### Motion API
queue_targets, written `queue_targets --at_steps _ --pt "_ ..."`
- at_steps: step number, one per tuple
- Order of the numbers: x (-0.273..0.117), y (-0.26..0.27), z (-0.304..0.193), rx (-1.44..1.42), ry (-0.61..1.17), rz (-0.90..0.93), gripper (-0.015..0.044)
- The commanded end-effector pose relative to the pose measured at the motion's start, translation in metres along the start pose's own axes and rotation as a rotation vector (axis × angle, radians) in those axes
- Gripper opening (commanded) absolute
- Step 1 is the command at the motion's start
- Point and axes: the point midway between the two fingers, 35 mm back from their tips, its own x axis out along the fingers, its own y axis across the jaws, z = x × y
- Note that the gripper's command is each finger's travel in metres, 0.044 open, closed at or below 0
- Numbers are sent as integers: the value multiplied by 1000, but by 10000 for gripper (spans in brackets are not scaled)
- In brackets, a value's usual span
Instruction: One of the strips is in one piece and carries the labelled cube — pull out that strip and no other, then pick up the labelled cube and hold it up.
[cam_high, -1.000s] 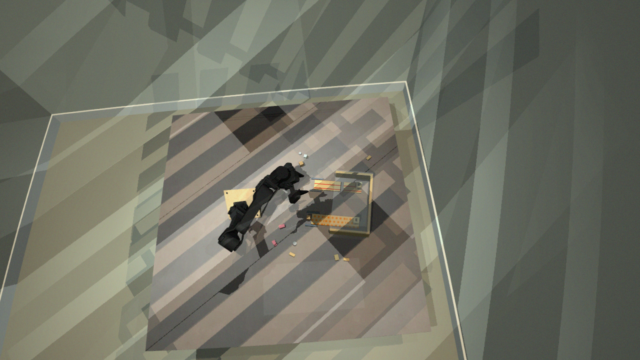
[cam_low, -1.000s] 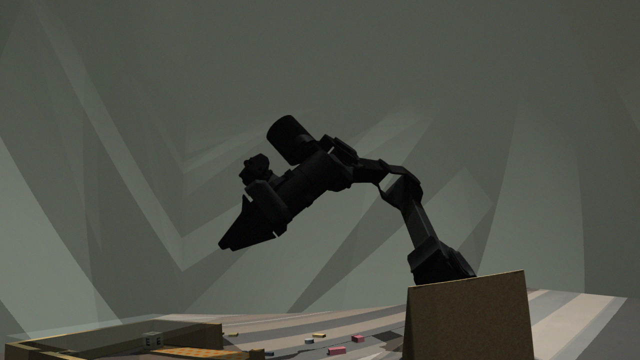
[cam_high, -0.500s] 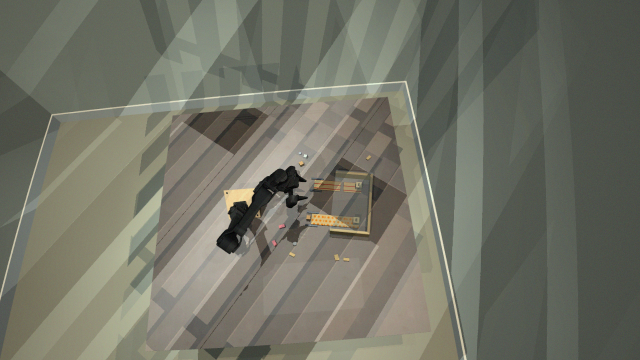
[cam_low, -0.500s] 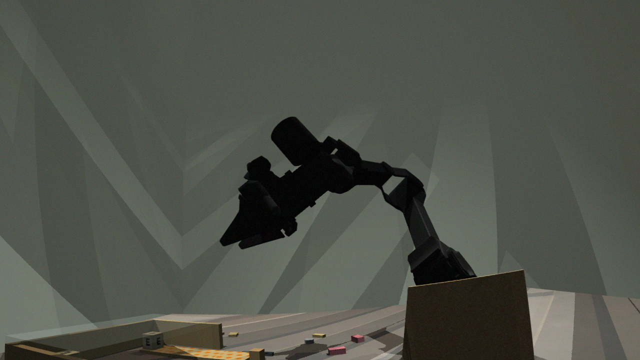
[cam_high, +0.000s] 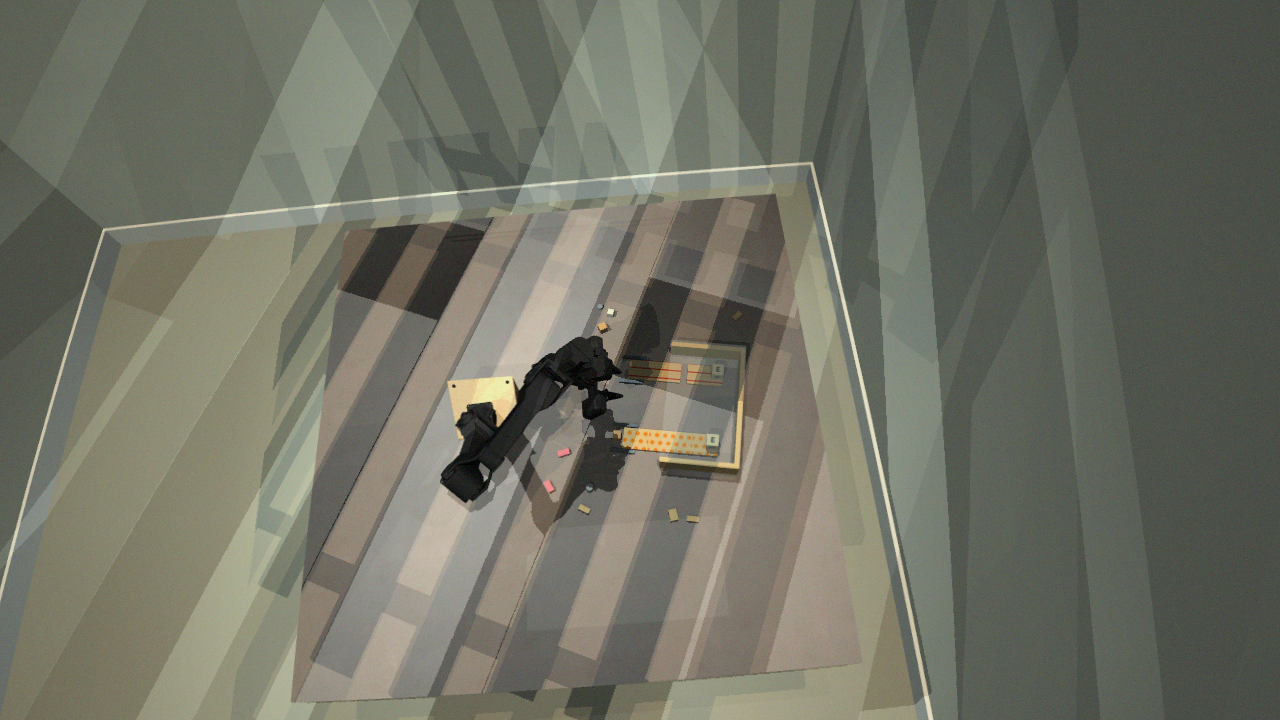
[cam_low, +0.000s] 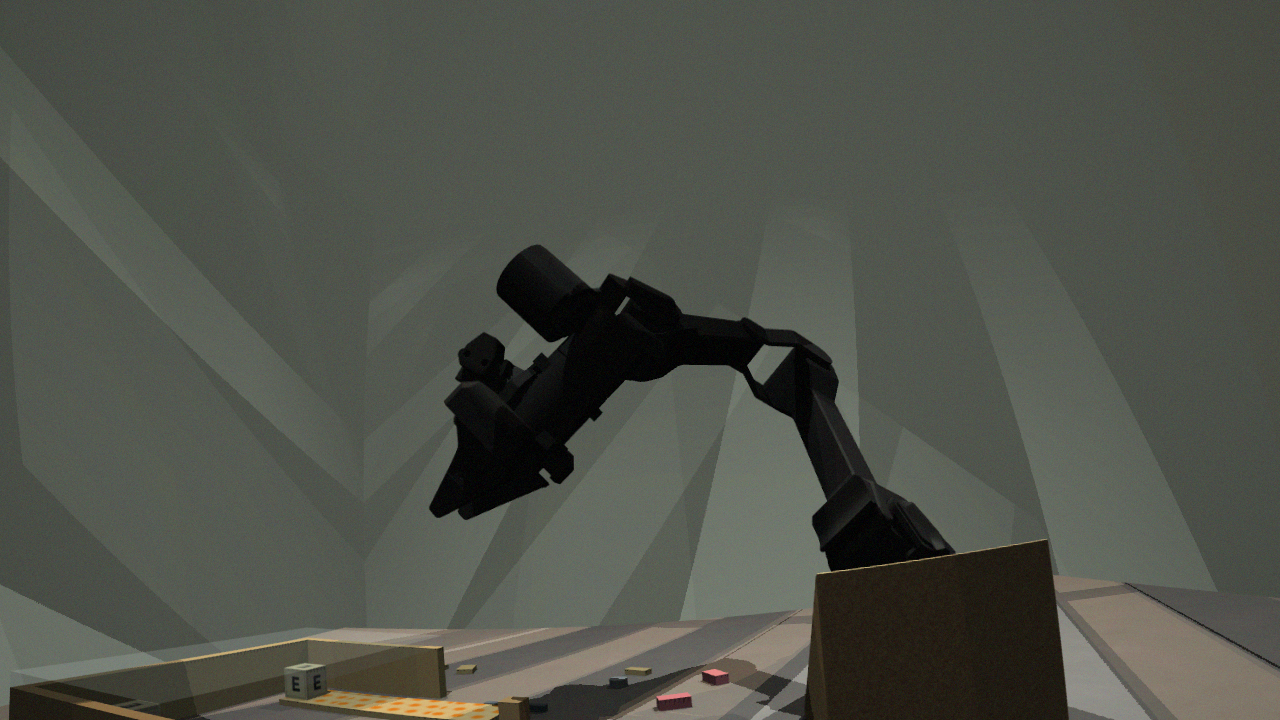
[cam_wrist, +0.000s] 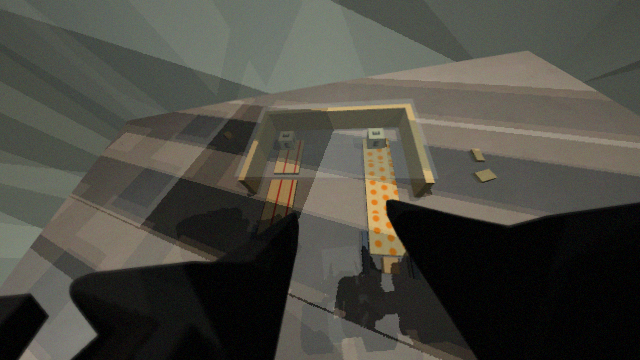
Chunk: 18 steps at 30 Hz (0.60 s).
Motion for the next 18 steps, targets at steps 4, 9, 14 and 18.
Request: queue_targets --at_steps 4,9,14,18 --pt "52 -26 -8 58 311 -11 111" --pt "81 -52 -18 113 530 -46 0" --pt "95 -73 -35 159 756 -73 0" --pt "97 -79 -41 172 821 -82 0"
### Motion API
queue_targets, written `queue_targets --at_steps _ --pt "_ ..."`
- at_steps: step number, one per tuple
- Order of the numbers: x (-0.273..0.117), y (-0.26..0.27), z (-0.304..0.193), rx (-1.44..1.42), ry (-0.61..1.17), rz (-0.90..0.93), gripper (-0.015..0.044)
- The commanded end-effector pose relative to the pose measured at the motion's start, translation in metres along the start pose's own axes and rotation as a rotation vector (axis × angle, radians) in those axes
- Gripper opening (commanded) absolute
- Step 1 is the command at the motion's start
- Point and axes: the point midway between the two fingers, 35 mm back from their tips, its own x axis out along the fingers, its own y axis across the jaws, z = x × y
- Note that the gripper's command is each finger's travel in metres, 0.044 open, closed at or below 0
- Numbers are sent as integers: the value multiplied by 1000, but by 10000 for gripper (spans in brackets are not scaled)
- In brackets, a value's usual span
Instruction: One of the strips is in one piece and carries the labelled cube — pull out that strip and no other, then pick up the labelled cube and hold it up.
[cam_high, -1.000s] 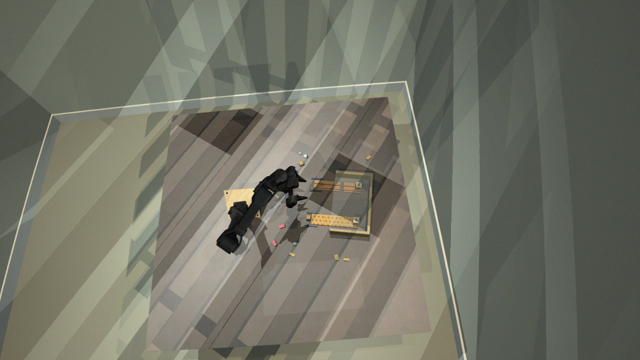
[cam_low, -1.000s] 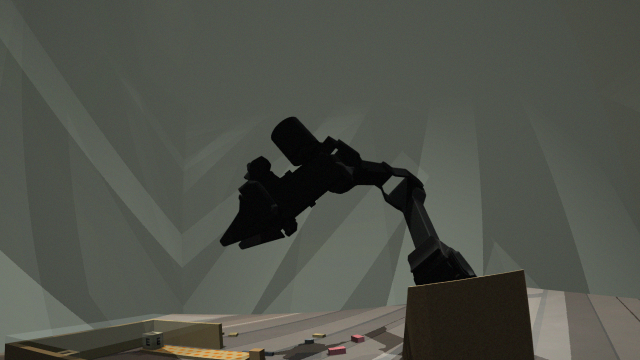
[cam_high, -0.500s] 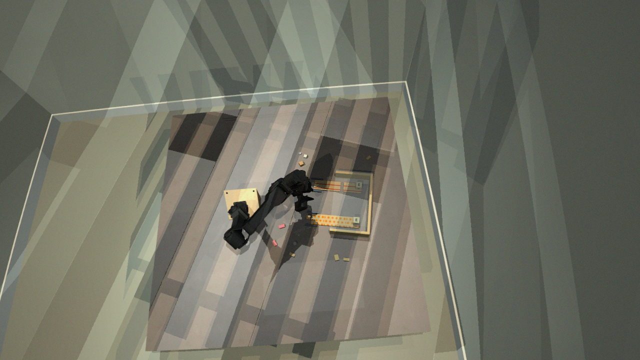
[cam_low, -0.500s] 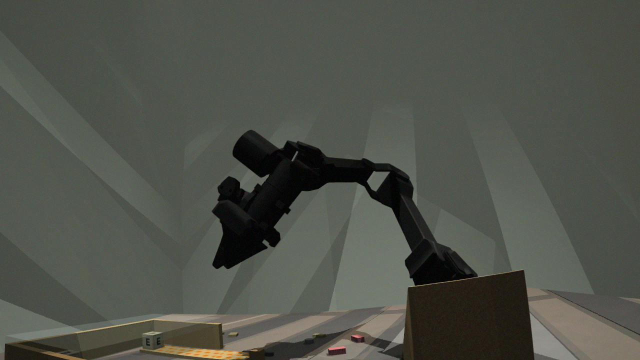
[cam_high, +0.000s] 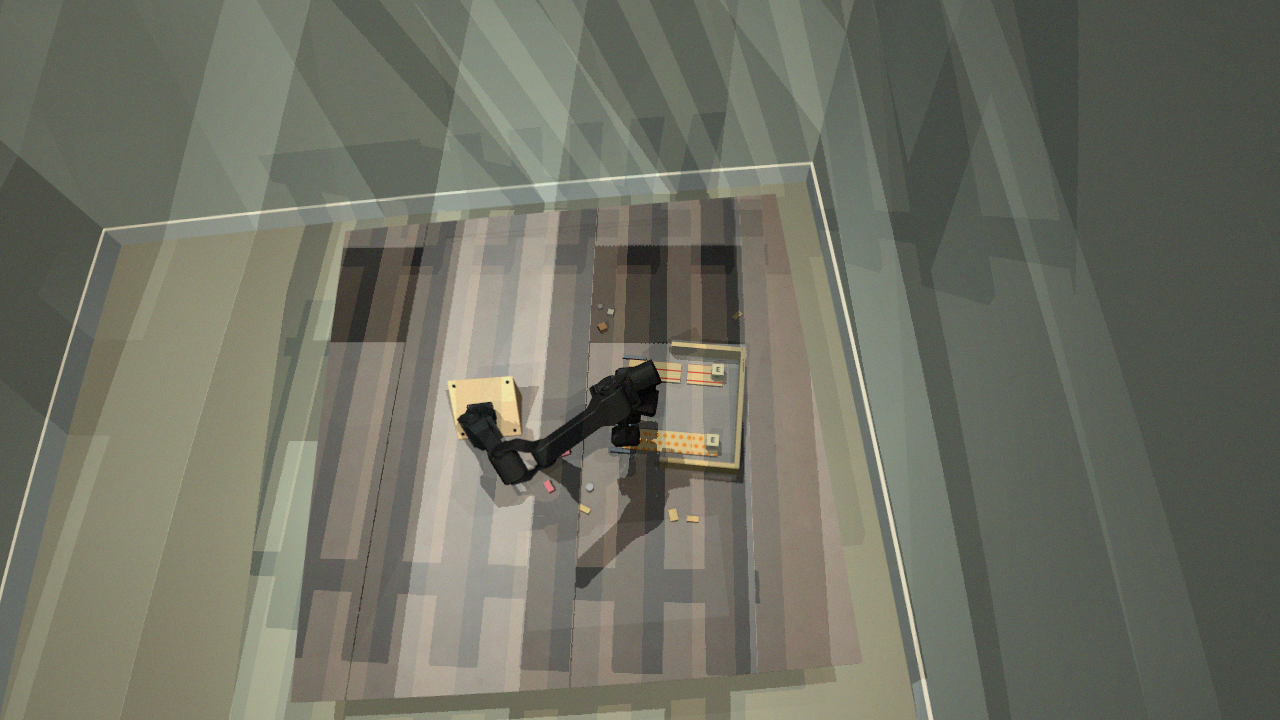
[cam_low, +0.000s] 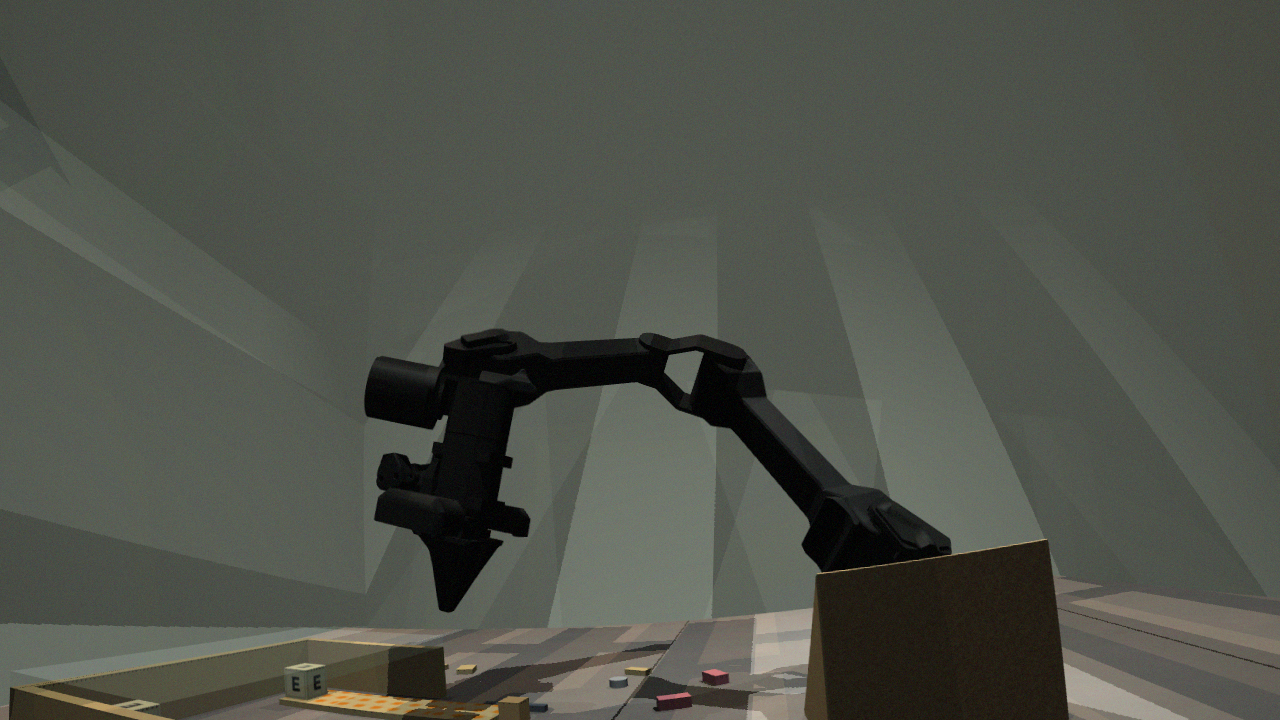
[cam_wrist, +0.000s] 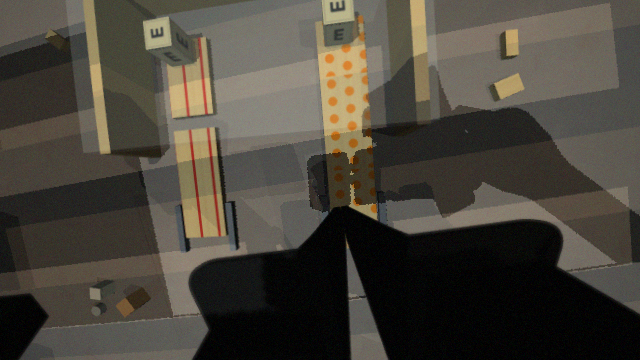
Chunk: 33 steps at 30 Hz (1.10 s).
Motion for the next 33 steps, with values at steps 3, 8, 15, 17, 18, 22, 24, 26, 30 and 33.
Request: queue_targets --at_steps 3,8,15,17,18,22,24,26,30,33 --pt "23 -22 -4 64 228 -23 0" --pt "22 -21 -6 64 228 -23 0" --pt "31 -21 -7 64 227 -23 0" --pt "34 -21 -7 64 227 -22 0" --pt "36 -21 -8 64 227 -22 0" --pt "43 -20 -9 64 227 -22 0" --pt "46 -20 -9 64 227 -22 0" --pt "49 -20 -10 64 227 -22 0" --pt "55 -20 -12 64 227 -22 0" --pt "60 -21 -13 64 227 -22 0"
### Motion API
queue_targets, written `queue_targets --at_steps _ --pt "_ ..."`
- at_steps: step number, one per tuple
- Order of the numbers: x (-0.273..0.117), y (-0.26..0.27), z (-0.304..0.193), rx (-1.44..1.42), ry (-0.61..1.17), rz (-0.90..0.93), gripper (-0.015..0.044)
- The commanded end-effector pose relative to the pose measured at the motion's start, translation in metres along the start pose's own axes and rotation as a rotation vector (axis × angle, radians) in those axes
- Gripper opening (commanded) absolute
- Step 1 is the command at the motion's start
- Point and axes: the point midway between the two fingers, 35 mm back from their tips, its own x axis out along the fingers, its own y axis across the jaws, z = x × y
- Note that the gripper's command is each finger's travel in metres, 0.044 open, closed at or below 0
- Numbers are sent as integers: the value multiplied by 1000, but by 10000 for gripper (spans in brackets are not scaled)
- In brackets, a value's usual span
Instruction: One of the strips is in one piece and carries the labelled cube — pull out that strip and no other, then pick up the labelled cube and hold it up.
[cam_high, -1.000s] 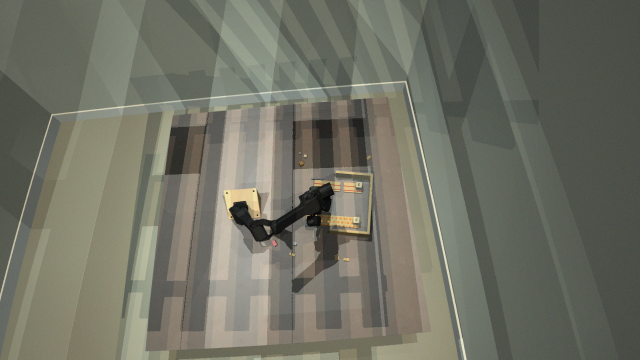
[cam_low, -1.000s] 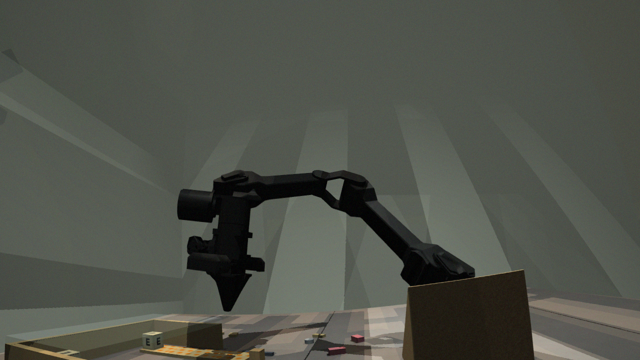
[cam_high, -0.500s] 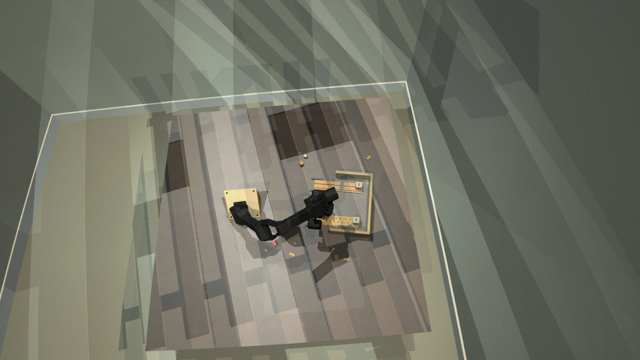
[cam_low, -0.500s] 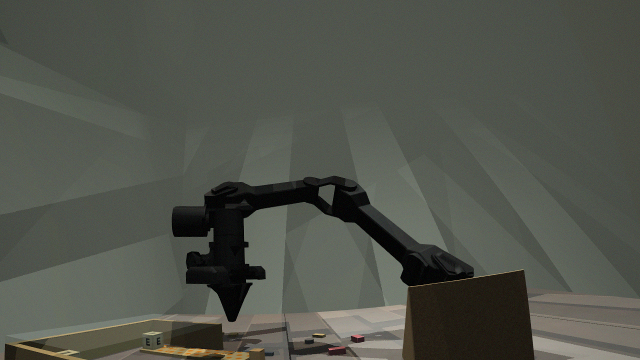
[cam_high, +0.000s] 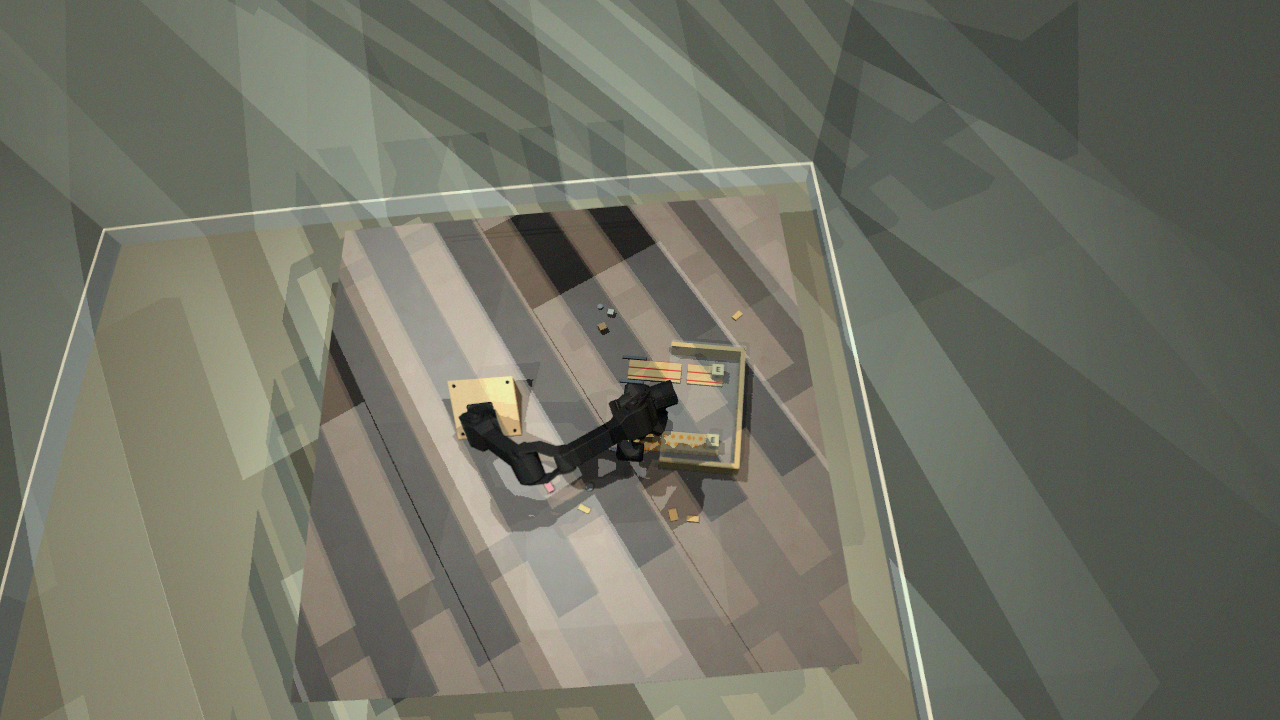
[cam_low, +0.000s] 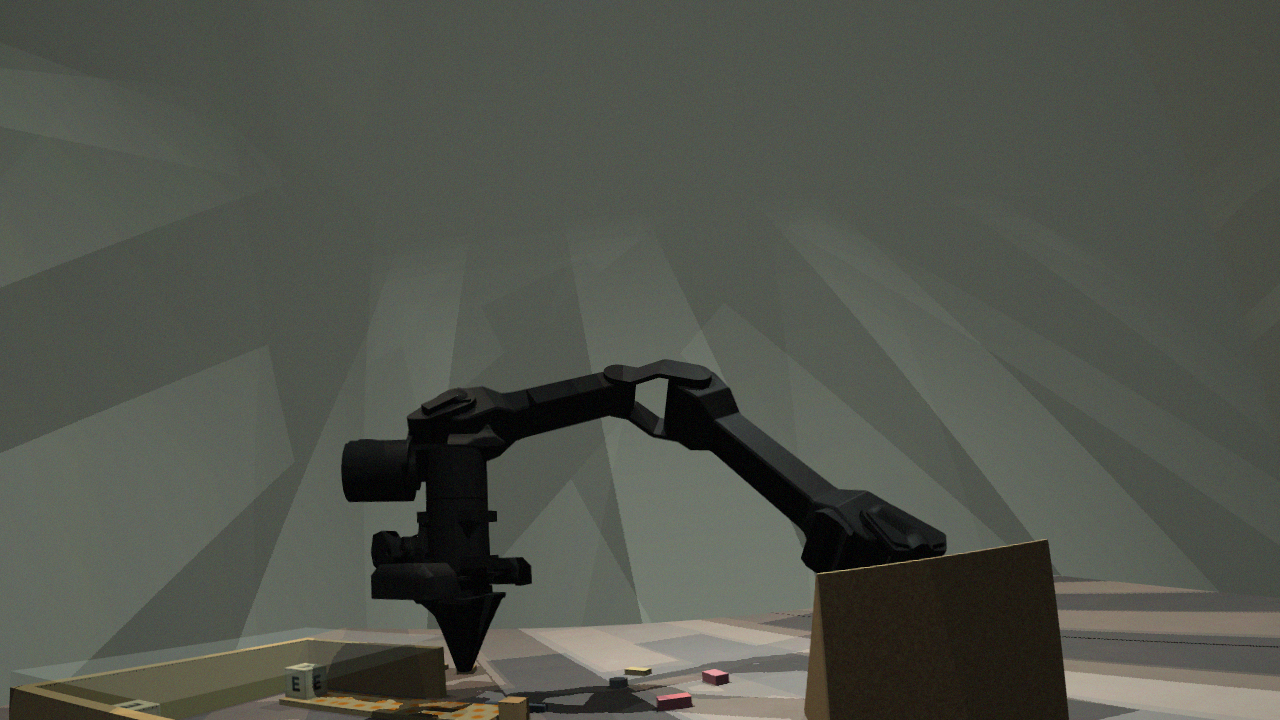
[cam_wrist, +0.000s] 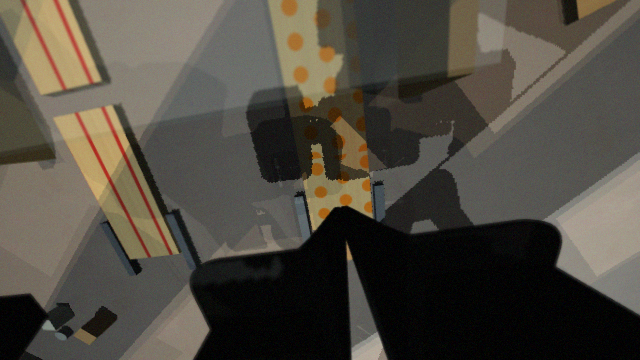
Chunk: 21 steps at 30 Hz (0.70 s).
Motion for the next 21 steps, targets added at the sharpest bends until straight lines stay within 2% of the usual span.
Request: queue_targets --at_steps 1,21 --pt "8 -1 -1 -7 2 -7 0" --pt "38 -1 -5 -6 2 -10 0"
